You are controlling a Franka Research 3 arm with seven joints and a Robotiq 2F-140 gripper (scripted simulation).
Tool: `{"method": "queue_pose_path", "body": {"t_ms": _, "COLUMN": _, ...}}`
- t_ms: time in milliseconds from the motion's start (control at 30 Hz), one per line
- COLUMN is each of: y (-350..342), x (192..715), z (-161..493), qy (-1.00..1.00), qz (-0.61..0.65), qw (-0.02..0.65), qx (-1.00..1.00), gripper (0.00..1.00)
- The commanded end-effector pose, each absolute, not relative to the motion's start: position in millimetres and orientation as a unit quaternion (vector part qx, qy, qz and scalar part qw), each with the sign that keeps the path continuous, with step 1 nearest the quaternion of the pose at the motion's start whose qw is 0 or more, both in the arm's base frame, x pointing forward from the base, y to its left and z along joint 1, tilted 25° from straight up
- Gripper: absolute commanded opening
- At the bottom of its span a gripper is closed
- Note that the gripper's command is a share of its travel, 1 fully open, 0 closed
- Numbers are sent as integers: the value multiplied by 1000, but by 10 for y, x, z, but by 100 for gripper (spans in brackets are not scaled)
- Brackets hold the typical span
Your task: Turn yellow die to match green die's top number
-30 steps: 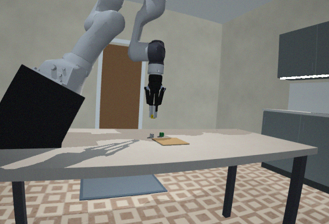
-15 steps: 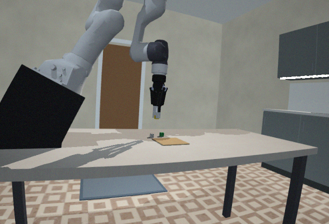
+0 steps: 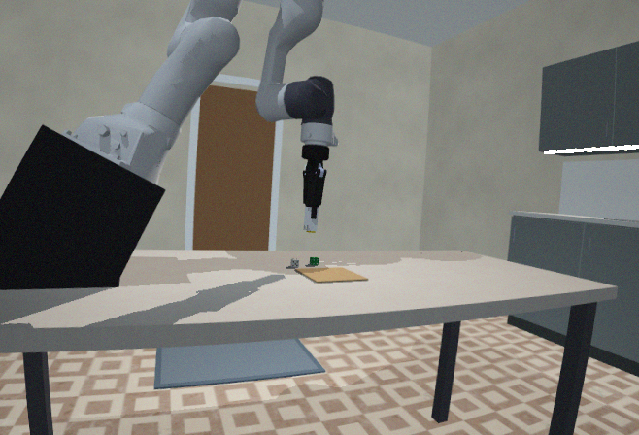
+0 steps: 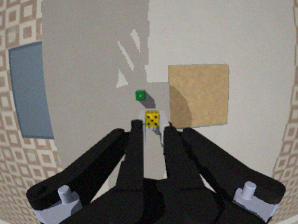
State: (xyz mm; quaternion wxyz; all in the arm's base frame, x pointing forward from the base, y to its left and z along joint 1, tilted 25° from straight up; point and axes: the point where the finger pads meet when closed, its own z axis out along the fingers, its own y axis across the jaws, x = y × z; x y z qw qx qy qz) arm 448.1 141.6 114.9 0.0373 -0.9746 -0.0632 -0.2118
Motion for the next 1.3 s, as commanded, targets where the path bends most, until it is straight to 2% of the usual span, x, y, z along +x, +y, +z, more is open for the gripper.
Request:
{"method": "queue_pose_path", "body": {"t_ms": 0, "y": 1364, "x": 4521, "z": 1156, "qy": 21, "qz": -208, "qw": 57, "qx": -976, "gripper": 9}}
{"method": "queue_pose_path", "body": {"t_ms": 1267, "y": 767, "x": 4764, "z": 1184, "qy": 460, "qz": -160, "qw": 147, "qx": -861, "gripper": 9}}
